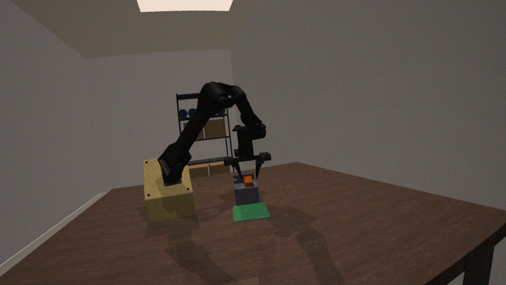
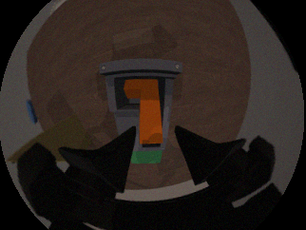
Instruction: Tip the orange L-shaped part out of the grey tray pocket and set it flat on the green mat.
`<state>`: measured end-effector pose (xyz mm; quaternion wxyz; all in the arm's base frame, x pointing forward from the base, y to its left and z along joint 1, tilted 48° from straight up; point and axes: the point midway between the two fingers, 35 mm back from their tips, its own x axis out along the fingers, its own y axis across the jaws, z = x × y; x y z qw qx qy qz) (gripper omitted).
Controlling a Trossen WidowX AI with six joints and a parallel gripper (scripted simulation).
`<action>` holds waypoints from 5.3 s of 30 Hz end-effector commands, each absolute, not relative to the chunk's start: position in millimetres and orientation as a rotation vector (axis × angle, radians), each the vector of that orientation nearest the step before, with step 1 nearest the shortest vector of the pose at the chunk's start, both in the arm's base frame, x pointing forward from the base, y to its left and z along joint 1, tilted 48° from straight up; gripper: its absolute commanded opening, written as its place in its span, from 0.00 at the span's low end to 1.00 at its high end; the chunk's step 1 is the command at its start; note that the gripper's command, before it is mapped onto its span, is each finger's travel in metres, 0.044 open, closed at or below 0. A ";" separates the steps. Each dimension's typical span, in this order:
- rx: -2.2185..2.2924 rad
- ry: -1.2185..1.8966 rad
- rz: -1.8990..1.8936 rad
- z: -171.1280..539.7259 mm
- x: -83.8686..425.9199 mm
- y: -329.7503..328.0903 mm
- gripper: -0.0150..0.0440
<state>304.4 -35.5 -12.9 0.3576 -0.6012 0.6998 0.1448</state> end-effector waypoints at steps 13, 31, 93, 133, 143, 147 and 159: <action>-1.552 1.812 0.374 -19.8 302.5 -43.8 0.60; -1.552 1.812 0.374 -19.8 302.5 -43.8 0.29; -1.554 1.824 0.386 36.6 302.8 21.4 0.25; -1.558 1.830 0.385 121.3 256.2 -56.0 0.25; -1.559 1.831 0.384 148.7 238.5 -79.6 0.25; -1.559 1.831 0.384 150.4 237.2 -81.0 0.25; -1.560 1.831 0.384 140.7 236.9 -91.9 0.25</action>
